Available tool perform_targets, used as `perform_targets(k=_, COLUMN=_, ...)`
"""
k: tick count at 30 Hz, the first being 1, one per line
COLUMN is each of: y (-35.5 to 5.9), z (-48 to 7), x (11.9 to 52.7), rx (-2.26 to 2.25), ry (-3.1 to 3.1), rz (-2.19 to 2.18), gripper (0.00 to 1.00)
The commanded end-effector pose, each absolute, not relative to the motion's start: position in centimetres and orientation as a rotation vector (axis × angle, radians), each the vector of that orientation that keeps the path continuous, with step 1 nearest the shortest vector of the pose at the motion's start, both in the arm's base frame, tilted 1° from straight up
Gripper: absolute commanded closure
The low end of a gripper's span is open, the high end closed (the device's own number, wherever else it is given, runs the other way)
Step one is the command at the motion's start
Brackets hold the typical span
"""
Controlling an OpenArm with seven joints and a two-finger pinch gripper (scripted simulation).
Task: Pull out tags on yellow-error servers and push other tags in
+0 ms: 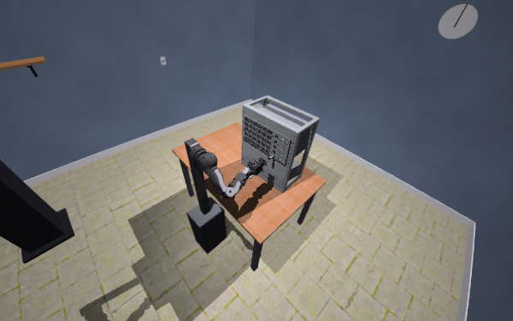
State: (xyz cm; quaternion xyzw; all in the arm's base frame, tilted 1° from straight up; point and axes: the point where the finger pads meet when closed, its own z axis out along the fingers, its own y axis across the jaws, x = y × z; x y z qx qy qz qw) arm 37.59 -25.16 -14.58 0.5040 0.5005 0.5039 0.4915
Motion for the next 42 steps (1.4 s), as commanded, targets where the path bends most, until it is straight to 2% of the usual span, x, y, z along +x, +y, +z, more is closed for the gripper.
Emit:
perform_targets(k=1, y=-25.4, z=-13.9, x=37.5, rx=1.209, ry=1.196, rz=1.227, gripper=0.9)
perform_targets(k=11, y=-25.4, z=-11.7, x=37.5, rx=1.205, ry=1.193, rz=1.229, gripper=0.9)
perform_targets(k=16, y=-25.5, z=-7.0, x=37.4, rx=1.205, ry=1.193, rz=1.229, gripper=0.9)
perform_targets(k=20, y=-25.6, z=-5.1, x=37.4, rx=1.206, ry=1.193, rz=1.228, gripper=0.9)
perform_targets(k=42, y=-25.5, z=-5.2, x=37.4, rx=1.208, ry=1.192, rz=1.227, gripper=0.9)
